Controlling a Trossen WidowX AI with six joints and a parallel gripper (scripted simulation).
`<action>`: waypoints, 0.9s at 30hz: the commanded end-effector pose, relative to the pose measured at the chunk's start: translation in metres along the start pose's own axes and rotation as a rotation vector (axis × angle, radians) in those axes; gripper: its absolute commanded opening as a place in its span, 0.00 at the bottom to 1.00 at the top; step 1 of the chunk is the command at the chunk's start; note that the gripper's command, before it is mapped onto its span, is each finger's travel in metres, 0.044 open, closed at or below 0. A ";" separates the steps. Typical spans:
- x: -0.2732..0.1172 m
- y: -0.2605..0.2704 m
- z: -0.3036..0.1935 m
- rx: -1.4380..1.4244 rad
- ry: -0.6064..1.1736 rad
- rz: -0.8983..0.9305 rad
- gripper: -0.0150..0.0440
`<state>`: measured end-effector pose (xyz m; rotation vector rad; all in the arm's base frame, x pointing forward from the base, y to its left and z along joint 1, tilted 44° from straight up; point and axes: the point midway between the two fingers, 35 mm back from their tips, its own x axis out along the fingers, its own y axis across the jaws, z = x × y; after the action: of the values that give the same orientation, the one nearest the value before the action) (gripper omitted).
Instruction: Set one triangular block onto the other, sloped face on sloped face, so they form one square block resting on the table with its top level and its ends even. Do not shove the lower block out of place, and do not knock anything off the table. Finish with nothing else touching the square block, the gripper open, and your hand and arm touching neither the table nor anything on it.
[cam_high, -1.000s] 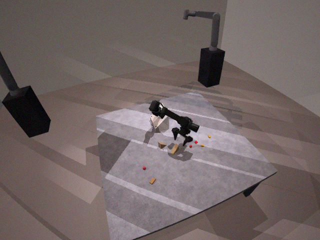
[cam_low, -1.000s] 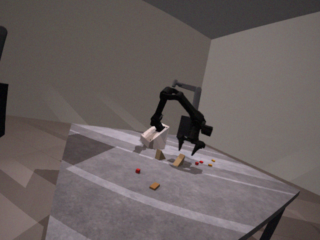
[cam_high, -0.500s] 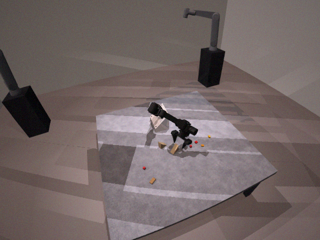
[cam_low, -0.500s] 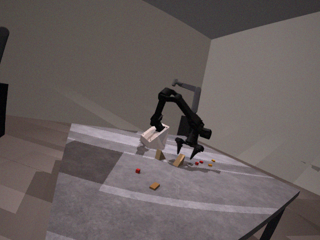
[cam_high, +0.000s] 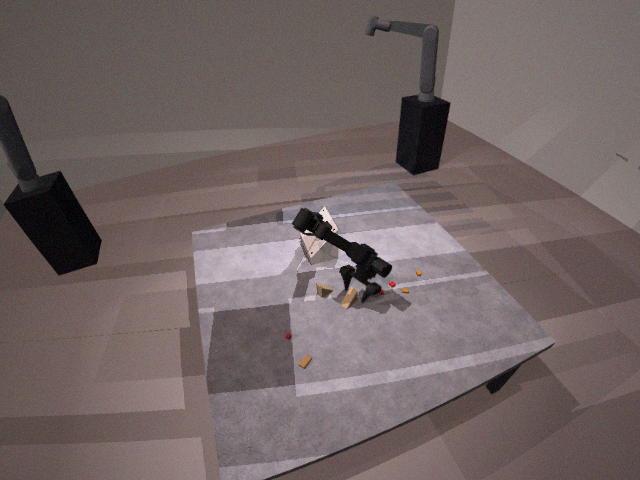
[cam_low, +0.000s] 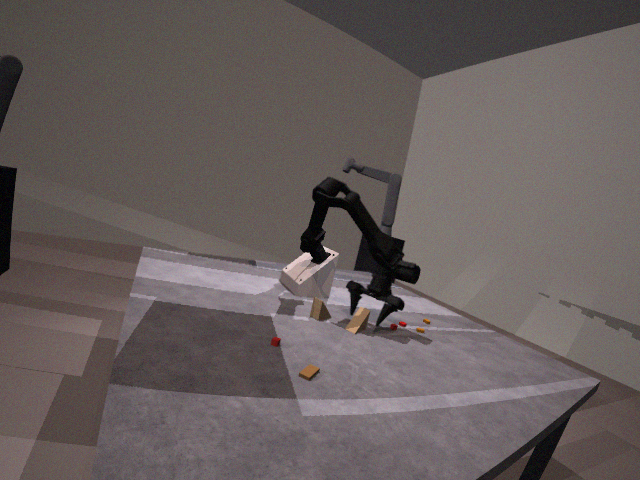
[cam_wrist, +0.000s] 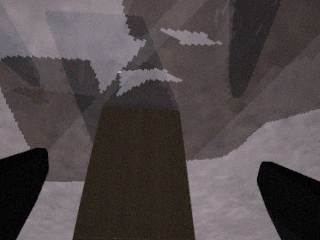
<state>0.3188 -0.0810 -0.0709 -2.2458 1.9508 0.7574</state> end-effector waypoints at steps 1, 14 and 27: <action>0.007 0.003 -0.002 -0.007 0.008 0.005 1.00; 0.025 0.008 -0.007 -0.008 0.022 0.015 1.00; 0.025 0.008 -0.007 -0.008 0.022 0.015 0.49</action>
<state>0.3162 -0.1070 -0.0732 -2.2510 1.9770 0.7452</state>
